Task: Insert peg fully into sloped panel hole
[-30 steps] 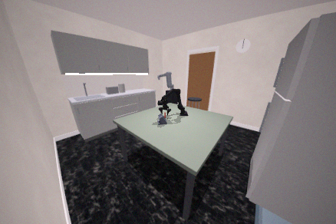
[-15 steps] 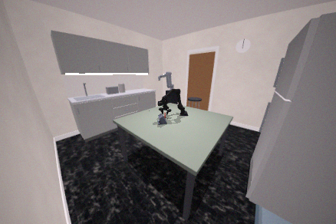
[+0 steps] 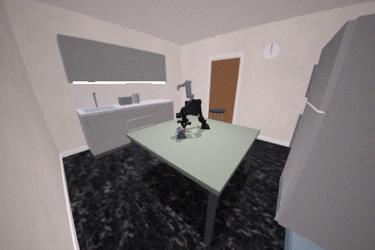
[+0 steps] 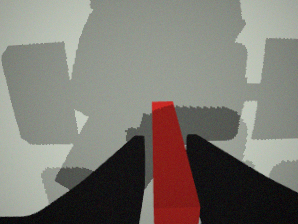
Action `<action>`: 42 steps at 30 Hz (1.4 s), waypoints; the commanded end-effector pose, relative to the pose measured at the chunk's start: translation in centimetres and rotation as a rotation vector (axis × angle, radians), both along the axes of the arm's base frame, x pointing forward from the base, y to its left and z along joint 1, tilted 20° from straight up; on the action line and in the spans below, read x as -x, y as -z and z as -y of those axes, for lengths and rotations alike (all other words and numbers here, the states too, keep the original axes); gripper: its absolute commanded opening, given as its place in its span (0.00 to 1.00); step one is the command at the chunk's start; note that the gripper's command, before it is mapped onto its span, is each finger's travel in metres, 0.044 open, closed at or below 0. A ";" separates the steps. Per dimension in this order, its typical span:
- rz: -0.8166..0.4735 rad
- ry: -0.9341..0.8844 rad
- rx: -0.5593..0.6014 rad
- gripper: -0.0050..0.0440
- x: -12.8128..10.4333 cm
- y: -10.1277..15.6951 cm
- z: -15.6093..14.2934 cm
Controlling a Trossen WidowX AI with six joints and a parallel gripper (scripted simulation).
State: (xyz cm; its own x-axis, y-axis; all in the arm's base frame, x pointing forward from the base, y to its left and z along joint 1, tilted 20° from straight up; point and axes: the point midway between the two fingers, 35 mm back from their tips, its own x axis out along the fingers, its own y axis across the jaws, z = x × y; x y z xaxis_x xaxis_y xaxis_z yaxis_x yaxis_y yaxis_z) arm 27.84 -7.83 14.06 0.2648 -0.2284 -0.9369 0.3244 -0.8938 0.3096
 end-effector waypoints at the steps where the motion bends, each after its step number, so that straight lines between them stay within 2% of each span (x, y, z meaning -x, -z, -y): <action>1: 0.024 -0.003 0.002 0.25 -0.2 -0.7 0.0; 12: 0.024 -0.003 0.002 0.10 -0.1 -1.2 -0.1; 16: 0.025 -0.003 0.002 0.10 0.6 -4.1 -0.8; 18: 0.025 -0.003 0.002 0.10 0.6 -4.1 -0.8; 23: 0.025 -0.003 0.001 0.10 2.3 -8.1 -2.0; 28: 0.023 -0.009 0.002 0.10 2.3 -8.0 -2.0; 35: -0.004 -0.116 0.032 0.10 2.2 -7.9 -2.3; 42: -0.061 -0.344 0.096 0.10 1.9 -7.7 -3.0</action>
